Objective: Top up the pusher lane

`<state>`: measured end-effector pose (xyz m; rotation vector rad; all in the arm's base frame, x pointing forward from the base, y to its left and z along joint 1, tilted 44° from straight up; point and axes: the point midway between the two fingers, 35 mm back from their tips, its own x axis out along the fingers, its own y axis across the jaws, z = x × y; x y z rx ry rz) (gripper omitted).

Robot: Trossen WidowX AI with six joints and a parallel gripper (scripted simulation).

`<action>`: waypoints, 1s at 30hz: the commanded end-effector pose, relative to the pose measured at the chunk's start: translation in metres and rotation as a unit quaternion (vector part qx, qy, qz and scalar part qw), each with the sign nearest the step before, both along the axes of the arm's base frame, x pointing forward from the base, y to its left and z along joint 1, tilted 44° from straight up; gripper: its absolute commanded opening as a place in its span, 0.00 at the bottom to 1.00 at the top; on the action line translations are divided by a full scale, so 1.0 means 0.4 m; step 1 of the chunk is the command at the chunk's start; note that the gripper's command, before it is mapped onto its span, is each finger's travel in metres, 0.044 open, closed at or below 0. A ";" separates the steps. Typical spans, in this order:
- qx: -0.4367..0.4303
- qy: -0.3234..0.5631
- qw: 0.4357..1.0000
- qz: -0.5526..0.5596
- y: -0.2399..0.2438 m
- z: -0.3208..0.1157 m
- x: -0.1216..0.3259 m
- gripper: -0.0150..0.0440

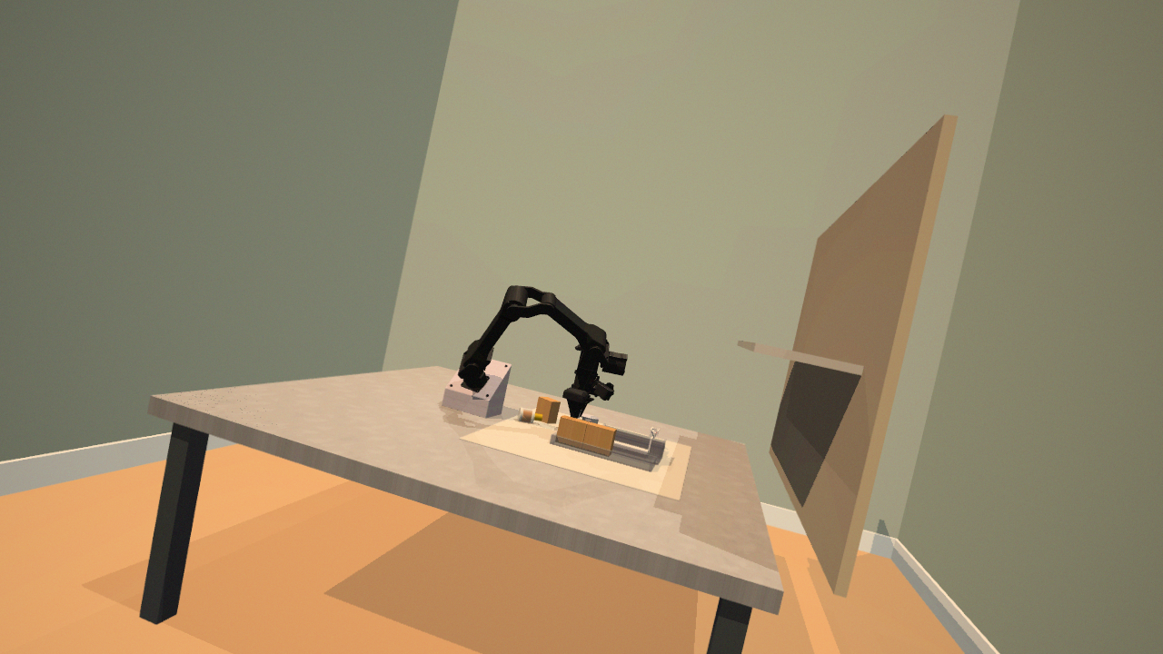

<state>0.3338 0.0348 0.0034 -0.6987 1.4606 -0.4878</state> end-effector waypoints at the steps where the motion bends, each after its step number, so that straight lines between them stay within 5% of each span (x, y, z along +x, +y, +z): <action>1: -0.002 -0.008 1.000 -0.001 -0.009 -0.001 0.010 0.25; 30: -0.003 -0.008 1.000 -0.001 -0.027 -0.019 0.008 0.25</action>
